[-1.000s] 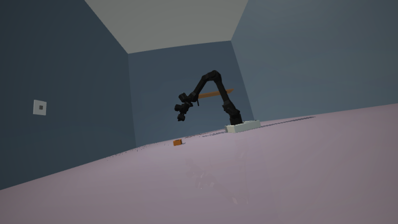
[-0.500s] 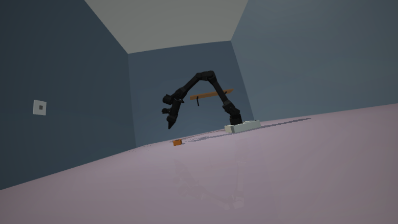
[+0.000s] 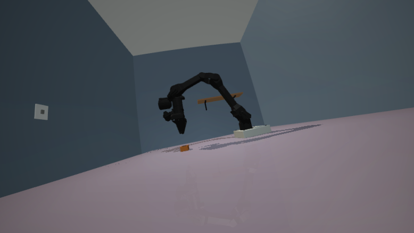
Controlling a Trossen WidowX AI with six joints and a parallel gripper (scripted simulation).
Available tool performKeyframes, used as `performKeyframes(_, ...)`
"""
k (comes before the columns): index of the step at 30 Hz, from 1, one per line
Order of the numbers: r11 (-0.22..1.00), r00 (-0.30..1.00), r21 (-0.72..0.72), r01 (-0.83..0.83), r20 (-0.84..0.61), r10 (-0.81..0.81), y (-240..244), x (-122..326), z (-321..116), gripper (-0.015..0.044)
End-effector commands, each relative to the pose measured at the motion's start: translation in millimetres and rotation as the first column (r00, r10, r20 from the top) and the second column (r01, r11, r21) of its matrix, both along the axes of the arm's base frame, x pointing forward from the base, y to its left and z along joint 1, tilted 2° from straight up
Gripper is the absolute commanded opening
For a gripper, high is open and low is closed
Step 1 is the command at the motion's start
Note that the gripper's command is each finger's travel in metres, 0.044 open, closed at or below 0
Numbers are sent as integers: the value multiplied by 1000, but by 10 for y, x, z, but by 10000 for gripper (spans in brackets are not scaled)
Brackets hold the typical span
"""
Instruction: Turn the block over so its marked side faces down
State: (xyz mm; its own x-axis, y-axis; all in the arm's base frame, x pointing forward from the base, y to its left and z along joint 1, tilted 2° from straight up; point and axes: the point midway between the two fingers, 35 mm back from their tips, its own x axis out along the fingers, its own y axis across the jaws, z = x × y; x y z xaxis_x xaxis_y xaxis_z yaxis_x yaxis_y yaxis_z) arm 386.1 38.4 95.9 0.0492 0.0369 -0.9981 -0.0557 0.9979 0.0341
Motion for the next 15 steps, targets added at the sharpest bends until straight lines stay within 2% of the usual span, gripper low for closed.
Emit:
performKeyframes(1, 1000, 1000, 6, 17, -16, -17, -12, 0, -44, 440)
performKeyframes(4, 1000, 1000, 6, 17, -16, -17, 1, 9, -338, 440)
performKeyframes(15, 1000, 1000, 6, 17, -16, -17, 9, 10, -516, 440)
